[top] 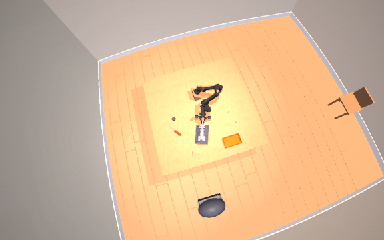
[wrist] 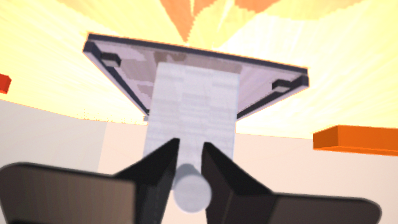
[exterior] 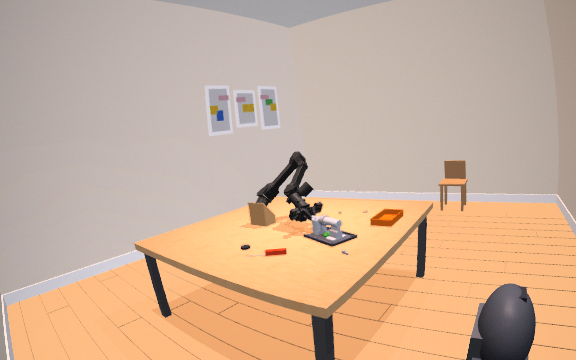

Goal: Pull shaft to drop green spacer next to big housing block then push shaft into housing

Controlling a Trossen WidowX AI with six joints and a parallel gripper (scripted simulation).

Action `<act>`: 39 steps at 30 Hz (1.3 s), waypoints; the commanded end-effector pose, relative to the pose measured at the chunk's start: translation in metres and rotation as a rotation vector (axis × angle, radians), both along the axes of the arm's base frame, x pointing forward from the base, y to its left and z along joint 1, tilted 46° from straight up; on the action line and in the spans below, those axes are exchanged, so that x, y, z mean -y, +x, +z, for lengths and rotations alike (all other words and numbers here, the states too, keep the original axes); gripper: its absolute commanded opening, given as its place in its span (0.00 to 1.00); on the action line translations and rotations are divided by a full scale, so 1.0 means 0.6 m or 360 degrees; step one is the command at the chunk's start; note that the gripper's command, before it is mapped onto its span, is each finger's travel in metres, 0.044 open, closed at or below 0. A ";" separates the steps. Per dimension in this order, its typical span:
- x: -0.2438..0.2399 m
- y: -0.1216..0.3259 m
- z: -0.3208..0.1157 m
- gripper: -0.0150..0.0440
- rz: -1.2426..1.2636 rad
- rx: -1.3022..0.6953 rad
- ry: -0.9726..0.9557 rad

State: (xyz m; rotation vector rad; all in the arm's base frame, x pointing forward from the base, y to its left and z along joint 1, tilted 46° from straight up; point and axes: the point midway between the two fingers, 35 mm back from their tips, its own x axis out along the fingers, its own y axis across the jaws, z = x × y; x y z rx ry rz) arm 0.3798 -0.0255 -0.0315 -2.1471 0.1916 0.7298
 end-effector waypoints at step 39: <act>0.007 -0.023 0.022 1.00 0.0000 -0.0001 -0.0003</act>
